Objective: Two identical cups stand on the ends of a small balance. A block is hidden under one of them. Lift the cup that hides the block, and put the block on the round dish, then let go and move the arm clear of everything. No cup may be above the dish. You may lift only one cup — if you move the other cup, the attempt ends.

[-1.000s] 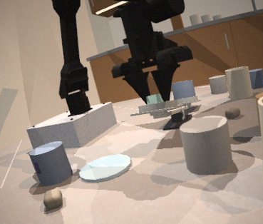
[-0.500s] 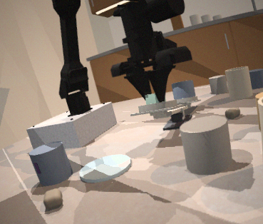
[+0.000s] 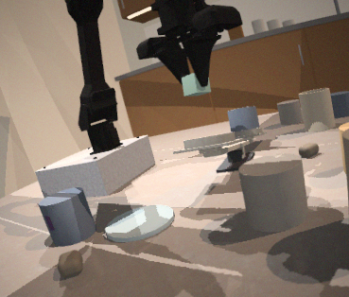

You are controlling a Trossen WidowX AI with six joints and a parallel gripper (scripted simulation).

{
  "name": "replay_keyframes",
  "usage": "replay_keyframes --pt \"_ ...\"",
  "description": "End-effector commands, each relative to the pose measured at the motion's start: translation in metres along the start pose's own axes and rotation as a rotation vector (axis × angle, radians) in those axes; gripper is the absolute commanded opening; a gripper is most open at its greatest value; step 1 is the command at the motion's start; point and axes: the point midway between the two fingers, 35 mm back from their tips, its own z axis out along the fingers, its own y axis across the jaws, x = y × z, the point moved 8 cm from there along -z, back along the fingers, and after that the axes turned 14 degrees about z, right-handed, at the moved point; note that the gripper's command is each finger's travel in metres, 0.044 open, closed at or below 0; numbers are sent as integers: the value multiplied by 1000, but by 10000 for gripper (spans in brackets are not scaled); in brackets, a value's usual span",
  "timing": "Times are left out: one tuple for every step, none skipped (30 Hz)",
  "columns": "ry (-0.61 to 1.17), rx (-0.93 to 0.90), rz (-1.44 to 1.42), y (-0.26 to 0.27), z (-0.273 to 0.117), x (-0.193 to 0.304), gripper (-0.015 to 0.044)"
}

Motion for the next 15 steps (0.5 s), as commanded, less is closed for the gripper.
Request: replay_keyframes --pt "-5 11 3 2 -13 0 0" --pt "-5 11 3 2 -13 0 0" --pt "-5 11 3 1 -12 2 0" --pt "-4 11 3 -1 -9 6 0" --pt "-3 11 3 -4 -4 12 0" --pt "-3 12 3 -7 2 21 0" --pt "-2 12 3 -9 8 29 0" --pt "-1 12 3 -11 14 38 0" --pt "0 12 3 -13 20 46 0" --pt "1 12 3 -15 26 55 0" --pt "2 12 3 -16 32 64 0" --pt "3 13 3 -17 38 73 0" --pt "4 13 3 -18 44 82 0" --pt "5 13 3 -18 50 91 0" --pt "6 13 3 -17 56 100 0"
